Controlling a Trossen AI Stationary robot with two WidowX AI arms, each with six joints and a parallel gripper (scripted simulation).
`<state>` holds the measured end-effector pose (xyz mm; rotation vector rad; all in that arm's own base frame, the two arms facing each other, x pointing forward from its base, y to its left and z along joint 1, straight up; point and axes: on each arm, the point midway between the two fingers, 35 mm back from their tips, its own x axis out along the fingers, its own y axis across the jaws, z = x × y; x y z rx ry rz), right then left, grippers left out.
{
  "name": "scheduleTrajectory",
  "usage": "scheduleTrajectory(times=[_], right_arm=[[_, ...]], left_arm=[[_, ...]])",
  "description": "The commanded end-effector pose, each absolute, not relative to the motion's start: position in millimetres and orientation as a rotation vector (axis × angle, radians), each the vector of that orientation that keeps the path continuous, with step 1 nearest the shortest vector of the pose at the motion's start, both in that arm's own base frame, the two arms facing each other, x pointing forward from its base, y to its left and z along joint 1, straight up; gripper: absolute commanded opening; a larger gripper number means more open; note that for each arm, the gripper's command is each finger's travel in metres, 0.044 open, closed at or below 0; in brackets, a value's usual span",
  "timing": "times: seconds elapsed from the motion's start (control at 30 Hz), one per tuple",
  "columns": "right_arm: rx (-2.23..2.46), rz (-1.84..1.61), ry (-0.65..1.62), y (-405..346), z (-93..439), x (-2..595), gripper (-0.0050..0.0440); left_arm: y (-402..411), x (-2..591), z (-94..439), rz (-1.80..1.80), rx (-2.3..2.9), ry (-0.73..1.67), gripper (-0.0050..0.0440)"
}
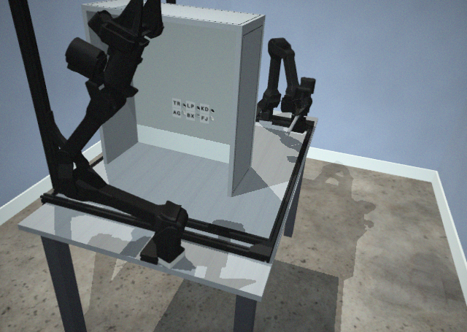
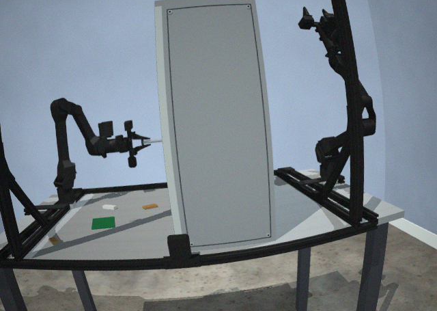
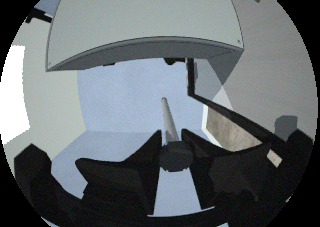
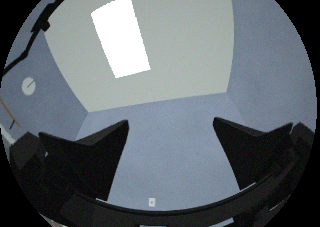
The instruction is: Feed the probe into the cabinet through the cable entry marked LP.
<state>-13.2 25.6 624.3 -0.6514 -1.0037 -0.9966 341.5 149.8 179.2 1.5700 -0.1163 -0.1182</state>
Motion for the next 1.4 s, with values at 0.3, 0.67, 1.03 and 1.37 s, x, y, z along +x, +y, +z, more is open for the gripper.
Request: scheduleTrajectory(times=[0.3,0.67,1.03,1.37], right_arm=[[-0.36,-0.552,-1.101,17,624,-25,0.044],[-0.101,-0.153,-1.145,5,623,-32,0.044],[0.043,0.062,-1.15,-3,622,-33,0.044],[0.282,0.403,-1.127,-16,622,-29,0.044]], left_arm=[[151,342,180,-0.114,1.568,-0.114,0.0],[151,342,180,-0.114,1.568,-0.114,0.0],[151,342,180,-0.114,1.568,-0.114,0.0],[151,342,180,-0.114,1.568,-0.114,0.0]])
